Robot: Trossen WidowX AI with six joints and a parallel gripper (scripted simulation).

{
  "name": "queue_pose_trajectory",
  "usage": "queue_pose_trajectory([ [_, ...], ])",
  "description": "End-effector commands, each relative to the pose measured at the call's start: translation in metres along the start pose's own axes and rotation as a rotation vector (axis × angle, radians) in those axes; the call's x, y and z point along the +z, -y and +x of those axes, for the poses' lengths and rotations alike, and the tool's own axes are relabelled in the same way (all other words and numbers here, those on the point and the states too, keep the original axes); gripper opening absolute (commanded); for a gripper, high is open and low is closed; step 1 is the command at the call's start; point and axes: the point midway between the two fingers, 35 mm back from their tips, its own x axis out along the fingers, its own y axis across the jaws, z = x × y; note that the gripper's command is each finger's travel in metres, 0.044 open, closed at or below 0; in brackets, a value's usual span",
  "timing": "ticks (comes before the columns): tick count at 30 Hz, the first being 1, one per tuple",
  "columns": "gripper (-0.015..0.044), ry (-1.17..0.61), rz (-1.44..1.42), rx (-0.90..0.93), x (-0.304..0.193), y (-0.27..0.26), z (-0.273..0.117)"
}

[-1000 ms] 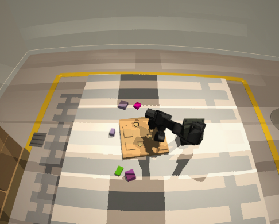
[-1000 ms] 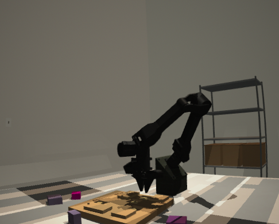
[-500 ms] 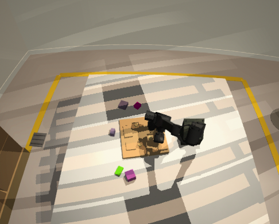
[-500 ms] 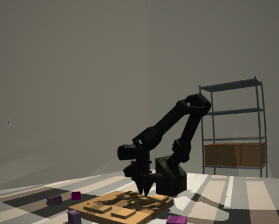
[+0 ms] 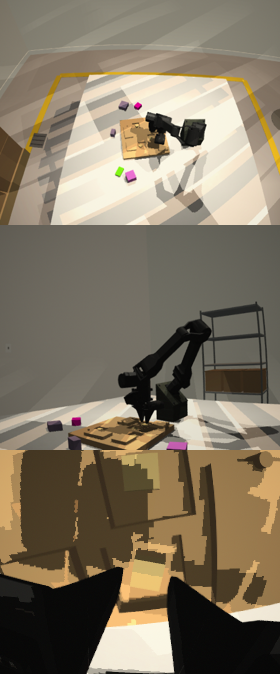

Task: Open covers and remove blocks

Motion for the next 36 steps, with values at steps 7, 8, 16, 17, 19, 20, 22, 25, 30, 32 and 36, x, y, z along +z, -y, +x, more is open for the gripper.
queue_pose_trajectory([
  [7,0.0144,-0.003,0.006,0.003,-0.001,0.000,0.003],
  [8,0.0144,-0.003,0.006,0.003,-0.001,0.000,0.003],
  [16,0.0144,-0.003,0.006,0.004,-0.001,0.000,0.011],
  [17,0.0144,-0.003,0.006,0.004,-0.001,0.000,0.011],
  [19,0.0144,-0.003,0.006,0.004,-0.001,0.000,0.012],
  [20,0.0144,-0.003,0.006,0.004,-0.001,0.000,0.012],
  [22,0.0144,-0.003,0.006,0.004,-0.001,0.000,0.012],
  [25,0.0144,-0.003,0.006,0.004,-0.001,0.000,0.012],
  [30,0.0117,0.001,-0.001,0.001,0.000,0.000,0.011],
  [32,0.0104,0.001,-0.001,0.001,0.000,0.000,0.011],
  [36,0.0080,0.001,-0.001,0.001,0.000,0.000,0.011],
])
